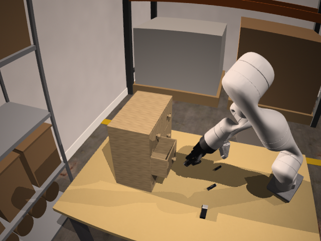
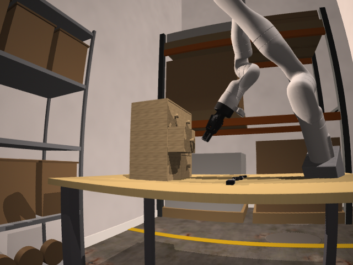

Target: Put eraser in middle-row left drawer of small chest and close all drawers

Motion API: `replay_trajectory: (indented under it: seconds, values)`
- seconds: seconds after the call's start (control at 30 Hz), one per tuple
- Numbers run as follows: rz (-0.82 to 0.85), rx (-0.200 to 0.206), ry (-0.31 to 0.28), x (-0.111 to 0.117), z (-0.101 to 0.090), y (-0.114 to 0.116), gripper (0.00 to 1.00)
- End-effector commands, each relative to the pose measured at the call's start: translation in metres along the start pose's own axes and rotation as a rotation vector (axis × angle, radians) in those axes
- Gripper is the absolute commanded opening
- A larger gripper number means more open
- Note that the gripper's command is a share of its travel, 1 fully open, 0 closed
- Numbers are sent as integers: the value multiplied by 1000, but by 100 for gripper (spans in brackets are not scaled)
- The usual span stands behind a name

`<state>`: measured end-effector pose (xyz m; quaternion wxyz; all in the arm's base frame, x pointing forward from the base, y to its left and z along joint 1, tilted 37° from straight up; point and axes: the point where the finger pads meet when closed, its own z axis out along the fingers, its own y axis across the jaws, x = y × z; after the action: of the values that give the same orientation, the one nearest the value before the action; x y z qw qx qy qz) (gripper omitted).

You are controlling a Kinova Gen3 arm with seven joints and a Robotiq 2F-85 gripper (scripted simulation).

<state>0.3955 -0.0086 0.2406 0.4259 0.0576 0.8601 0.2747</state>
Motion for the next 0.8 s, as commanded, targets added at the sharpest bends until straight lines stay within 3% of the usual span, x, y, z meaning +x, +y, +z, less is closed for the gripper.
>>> replay_trajectory:
  seconds: [0.0, 0.77]
  values:
    - [3, 3, -3, 0, -1, -1, 33]
    - [1, 0, -8, -1, -19, -1, 33]
